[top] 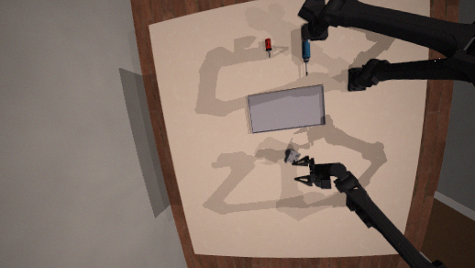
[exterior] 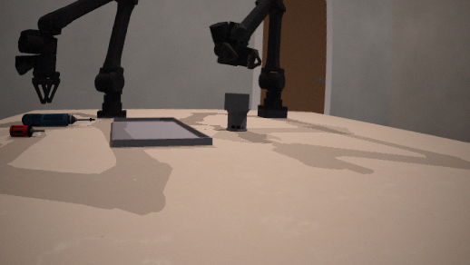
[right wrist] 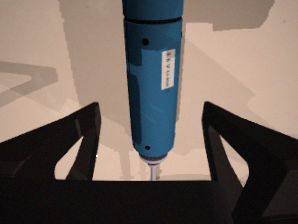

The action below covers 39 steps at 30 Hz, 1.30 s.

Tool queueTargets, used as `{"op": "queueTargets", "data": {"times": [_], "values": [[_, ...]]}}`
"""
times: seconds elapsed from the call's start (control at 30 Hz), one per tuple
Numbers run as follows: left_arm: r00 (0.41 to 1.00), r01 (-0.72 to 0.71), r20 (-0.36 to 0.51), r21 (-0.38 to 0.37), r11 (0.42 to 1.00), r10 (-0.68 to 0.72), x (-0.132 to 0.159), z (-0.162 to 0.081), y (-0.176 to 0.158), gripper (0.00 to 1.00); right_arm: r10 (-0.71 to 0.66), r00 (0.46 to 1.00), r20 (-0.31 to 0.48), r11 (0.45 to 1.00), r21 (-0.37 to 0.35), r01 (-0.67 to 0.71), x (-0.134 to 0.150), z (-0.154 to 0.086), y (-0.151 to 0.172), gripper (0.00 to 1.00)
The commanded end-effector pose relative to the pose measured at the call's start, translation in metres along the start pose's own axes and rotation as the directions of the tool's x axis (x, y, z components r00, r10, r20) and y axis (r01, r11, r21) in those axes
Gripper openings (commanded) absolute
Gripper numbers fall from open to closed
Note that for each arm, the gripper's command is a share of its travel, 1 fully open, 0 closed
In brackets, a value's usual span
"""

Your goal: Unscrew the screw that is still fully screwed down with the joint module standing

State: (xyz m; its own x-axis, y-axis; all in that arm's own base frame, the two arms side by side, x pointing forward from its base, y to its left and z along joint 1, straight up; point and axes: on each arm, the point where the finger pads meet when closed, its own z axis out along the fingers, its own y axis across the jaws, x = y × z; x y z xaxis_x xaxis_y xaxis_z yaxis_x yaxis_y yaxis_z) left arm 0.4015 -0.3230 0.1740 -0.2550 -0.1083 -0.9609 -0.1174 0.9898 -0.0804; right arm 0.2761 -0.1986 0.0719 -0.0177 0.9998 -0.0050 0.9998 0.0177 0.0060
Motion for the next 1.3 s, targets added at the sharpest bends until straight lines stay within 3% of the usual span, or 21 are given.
{"op": "queueTargets", "data": {"times": [0.0,0.13,0.53,0.7,1.1,1.27], "values": [[0.999,0.048,-0.003,-0.033,0.998,-0.048,-0.012,0.026,-0.013,0.86,-0.001,1.0,0.014,1.0,-0.019,0.001,-0.007,-0.01,0.009,0.65],[0.999,0.045,-0.003,-0.025,0.999,-0.045,-0.011,0.023,-0.016,0.86,-0.001,1.0,0.014,1.0,-0.019,0.001,-0.007,-0.01,0.009,0.65],[0.984,0.178,0.015,-0.183,0.967,-0.179,-0.05,0.127,0.022,0.86,-0.001,1.0,0.014,1.0,-0.019,0.001,-0.007,-0.01,0.009,0.65],[0.985,0.174,0.012,-0.169,0.97,-0.174,-0.048,0.121,0.014,0.86,-0.001,1.0,0.014,1.0,-0.019,0.001,-0.007,-0.01,0.009,0.65],[0.951,0.308,0.066,-0.322,0.895,-0.303,-0.086,0.225,0.088,0.86,-0.001,1.0,0.014,1.0,-0.019,0.001,-0.007,-0.01,0.009,0.65],[0.952,0.304,0.062,-0.311,0.9,-0.3,-0.085,0.221,0.08,0.86,-0.001,1.0,0.014,1.0,-0.019,0.001,-0.007,-0.01,0.009,0.65]]}}
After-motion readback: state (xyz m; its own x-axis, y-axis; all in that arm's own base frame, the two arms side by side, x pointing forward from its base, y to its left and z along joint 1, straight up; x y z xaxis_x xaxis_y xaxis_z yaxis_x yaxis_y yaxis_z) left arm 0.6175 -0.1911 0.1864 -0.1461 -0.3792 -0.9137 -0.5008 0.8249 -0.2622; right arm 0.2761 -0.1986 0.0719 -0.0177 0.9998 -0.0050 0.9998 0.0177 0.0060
